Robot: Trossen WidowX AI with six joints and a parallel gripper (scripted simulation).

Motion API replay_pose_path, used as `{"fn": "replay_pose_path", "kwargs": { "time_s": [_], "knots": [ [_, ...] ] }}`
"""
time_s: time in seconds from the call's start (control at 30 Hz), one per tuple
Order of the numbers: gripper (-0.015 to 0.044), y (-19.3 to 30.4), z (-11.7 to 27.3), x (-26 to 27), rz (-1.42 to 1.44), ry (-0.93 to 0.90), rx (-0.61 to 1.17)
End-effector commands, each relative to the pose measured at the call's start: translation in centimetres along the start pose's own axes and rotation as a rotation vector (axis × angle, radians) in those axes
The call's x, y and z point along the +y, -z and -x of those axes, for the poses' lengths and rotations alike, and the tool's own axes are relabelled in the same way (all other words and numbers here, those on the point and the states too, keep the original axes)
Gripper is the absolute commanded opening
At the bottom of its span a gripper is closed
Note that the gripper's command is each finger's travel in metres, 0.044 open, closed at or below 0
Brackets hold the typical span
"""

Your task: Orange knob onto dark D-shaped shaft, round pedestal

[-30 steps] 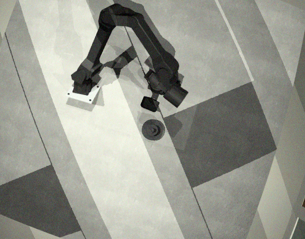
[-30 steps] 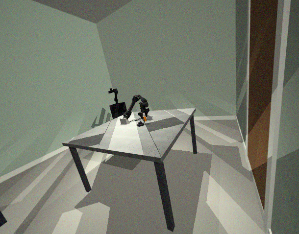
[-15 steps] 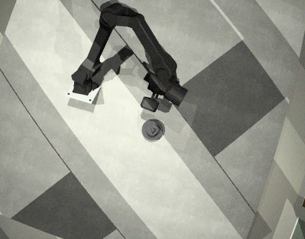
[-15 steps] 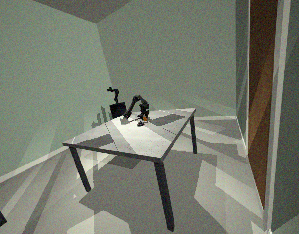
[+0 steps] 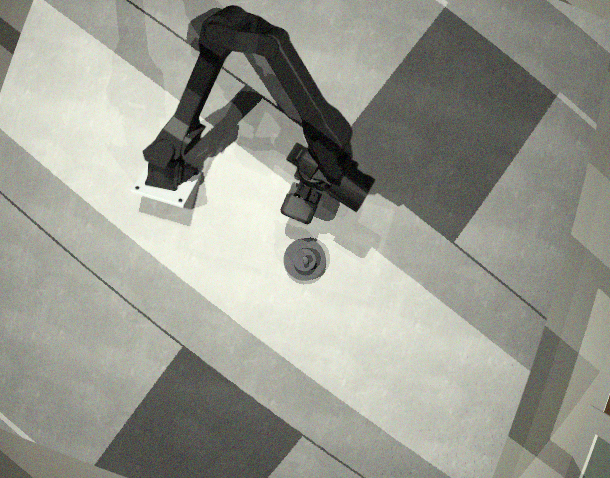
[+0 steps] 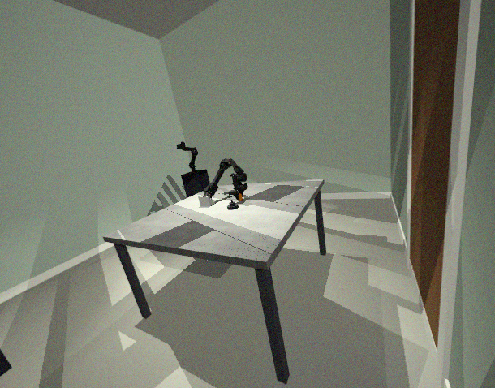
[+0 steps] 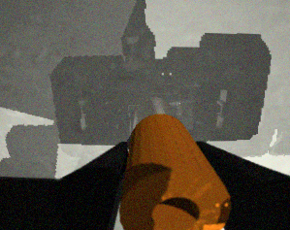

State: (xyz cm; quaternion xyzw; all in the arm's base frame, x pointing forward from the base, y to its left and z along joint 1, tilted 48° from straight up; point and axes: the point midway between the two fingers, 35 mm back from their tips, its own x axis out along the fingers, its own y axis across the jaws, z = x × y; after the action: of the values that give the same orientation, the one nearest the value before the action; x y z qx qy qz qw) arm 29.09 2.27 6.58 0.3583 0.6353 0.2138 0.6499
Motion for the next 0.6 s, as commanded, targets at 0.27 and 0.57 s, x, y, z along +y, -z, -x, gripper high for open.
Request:
{"fn": "replay_pose_path", "kwargs": {
  "time_s": [0.27, 0.57],
  "knots": [
    [0.0013, -0.2, 0.7, 0.0, -0.002, 0.001, -0.004],
    [0.0000, -0.9, 5.8, -0.1, 0.023, 0.021, -0.038]
  ]
}}
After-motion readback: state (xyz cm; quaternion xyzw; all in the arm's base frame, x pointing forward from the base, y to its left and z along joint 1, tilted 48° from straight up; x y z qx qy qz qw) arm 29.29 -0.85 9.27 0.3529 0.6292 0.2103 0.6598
